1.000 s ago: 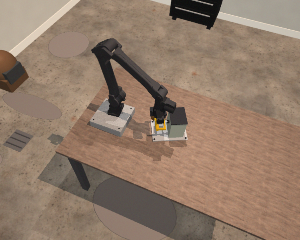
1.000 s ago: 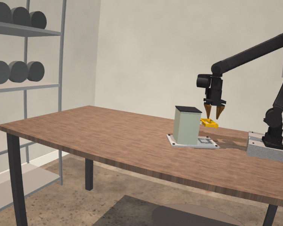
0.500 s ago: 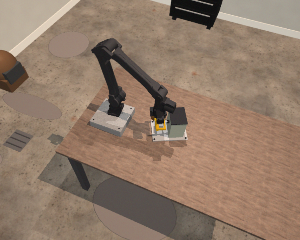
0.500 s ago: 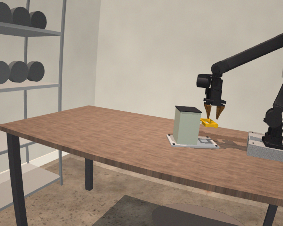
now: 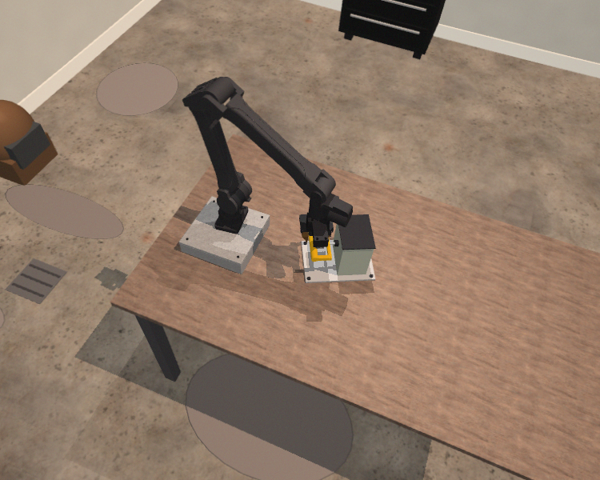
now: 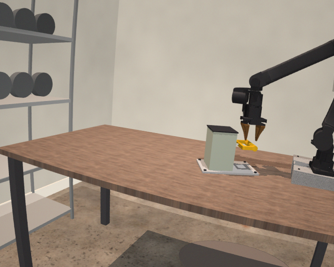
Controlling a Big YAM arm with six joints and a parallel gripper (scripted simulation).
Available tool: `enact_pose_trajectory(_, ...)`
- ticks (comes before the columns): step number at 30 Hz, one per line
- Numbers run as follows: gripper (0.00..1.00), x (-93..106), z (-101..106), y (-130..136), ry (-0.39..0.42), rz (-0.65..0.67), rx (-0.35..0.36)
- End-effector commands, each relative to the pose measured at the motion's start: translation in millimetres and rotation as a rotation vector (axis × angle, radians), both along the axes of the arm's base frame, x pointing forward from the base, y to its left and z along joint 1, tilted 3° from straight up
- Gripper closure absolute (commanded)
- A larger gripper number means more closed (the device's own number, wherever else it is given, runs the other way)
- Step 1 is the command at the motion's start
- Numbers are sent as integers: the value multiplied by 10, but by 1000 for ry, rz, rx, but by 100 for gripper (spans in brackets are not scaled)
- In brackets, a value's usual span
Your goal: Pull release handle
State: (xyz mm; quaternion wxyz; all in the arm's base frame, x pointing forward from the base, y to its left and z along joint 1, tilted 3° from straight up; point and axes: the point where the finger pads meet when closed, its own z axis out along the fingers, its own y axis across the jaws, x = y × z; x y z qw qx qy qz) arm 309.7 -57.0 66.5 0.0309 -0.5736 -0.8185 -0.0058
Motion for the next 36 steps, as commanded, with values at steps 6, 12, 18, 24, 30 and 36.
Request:
enact_pose_trajectory(6,52,219,157,-63,-38,-14,-5)
enact_pose_trajectory(12,52,220,129,-62,-38,-14,-5)
enact_pose_trajectory(18,52,220,86,-61,-38,-14,-5)
enact_pose_trajectory(24,52,220,51,-59,-38,-14,-5)
enact_pose_trajectory(30,52,221,-3,-57,-38,-14,-5)
enact_pose_trajectory(36,52,221,-46,-56,-38,-14,-5)
